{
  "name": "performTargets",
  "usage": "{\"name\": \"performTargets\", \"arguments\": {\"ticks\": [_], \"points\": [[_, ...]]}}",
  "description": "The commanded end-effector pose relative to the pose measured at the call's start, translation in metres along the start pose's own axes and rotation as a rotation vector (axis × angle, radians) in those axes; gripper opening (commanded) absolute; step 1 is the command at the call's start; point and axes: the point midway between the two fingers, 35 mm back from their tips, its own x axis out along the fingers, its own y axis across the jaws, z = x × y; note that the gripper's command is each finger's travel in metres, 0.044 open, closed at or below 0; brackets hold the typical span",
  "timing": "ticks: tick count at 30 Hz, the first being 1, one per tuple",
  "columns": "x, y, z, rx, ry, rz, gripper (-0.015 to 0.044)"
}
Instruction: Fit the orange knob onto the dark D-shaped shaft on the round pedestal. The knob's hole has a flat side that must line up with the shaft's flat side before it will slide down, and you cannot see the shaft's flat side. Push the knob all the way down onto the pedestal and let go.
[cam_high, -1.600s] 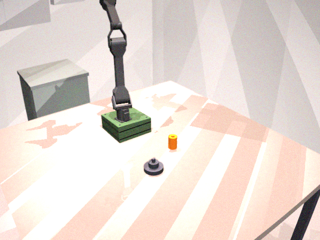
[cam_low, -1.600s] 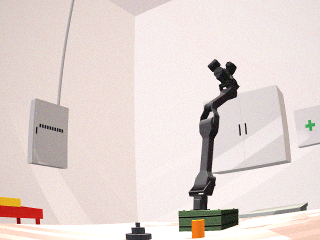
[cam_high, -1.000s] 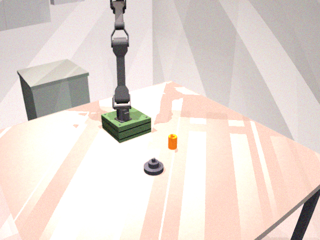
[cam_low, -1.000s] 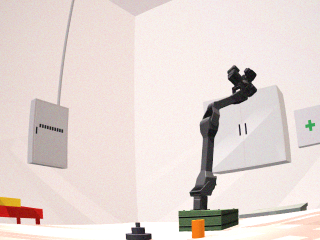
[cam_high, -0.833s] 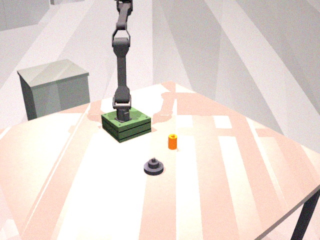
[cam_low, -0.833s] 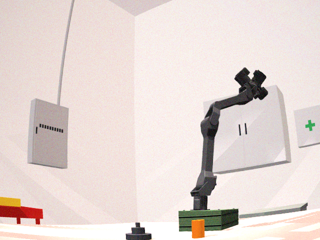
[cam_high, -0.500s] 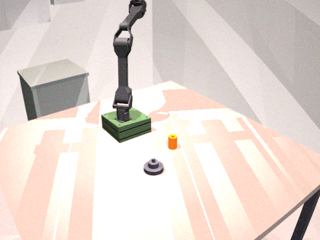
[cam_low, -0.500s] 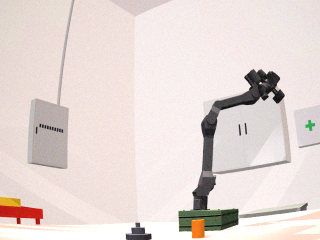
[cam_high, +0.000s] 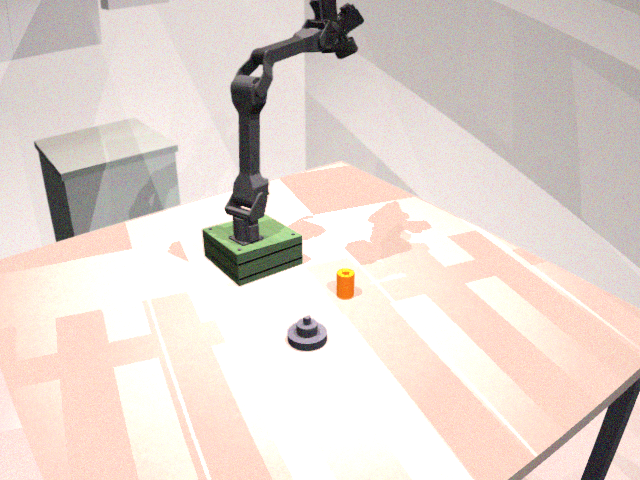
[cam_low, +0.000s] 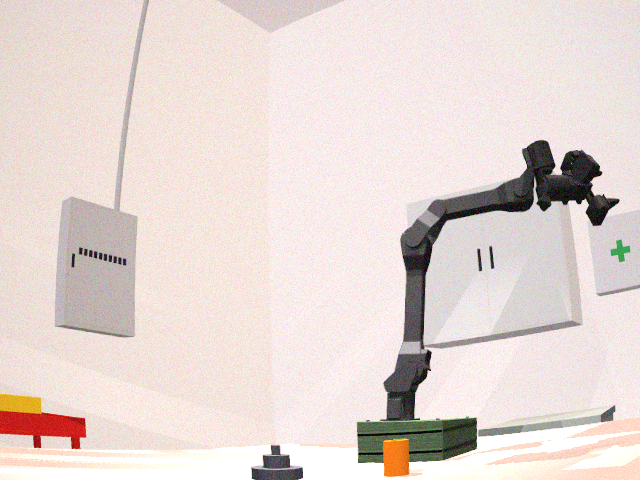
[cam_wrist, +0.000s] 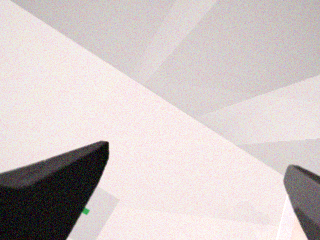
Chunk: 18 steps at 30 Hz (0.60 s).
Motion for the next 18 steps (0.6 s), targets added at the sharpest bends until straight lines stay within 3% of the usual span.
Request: {"name": "performTargets", "arguments": {"ticks": [1, 10, 18], "points": [[-0.023, -0.064, 0.036, -0.018, -0.085, -0.194, 0.044], [-0.101, -0.175, 0.091, -0.014, -0.219, -0.561, 0.044], [-0.202, -0.257, 0.12, 0.067, -0.32, -0.873, 0.044]]}}
